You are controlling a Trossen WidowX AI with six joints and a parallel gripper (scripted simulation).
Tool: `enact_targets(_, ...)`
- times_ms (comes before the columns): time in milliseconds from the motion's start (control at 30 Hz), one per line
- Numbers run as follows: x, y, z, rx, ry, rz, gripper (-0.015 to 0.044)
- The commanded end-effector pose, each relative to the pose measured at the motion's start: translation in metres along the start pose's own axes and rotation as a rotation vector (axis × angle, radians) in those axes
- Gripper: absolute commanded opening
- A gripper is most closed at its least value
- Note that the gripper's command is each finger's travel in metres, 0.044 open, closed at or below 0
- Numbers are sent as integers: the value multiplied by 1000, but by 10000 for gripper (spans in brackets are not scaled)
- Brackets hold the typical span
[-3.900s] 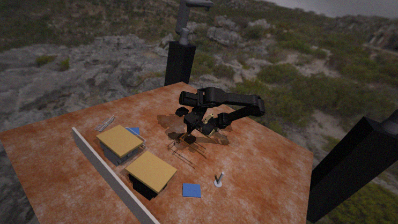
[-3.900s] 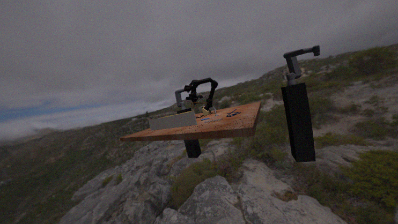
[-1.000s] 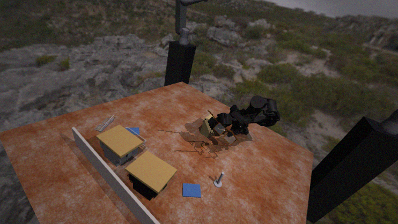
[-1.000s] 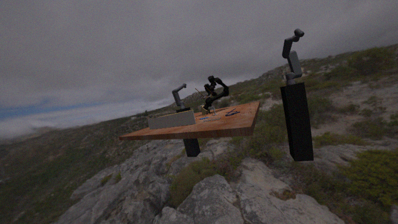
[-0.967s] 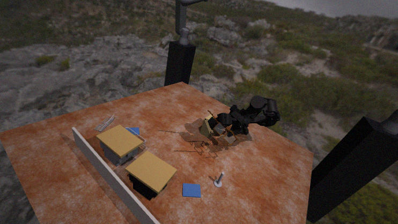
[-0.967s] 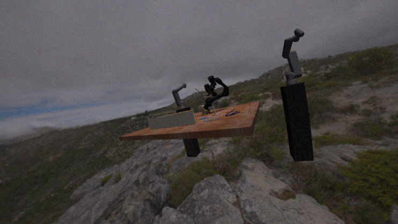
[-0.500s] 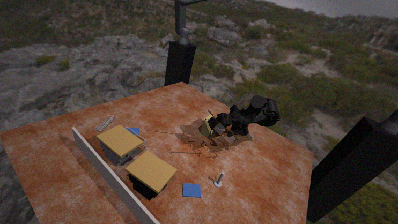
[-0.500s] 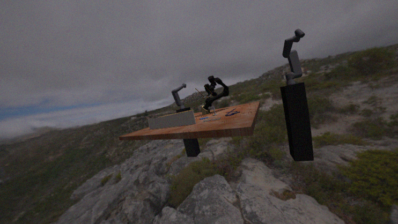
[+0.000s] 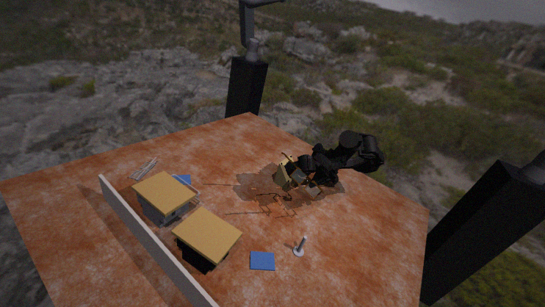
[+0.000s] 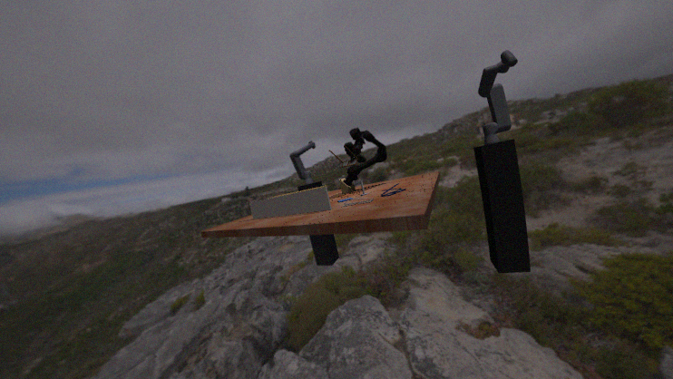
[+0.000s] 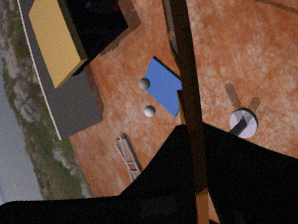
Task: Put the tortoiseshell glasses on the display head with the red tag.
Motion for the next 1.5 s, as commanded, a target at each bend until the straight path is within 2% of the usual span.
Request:
enact_targets(0,8,-4,11,-24,43,-22,0)
enact_targets(733,55,-37,58,-163,288,-66,0)
enact_targets(1467,111,-85,86,-292,545,-17,0)
Point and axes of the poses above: the point midway between the two fingers, 35 mm back from their tips, its own x axis out along the fingers, its own z axis across the jaws, y = z × x, the point moved 6 cm from there along -x, back along the fingers, and after that the axes turned 9 degrees about x, right-handed, at the moved point
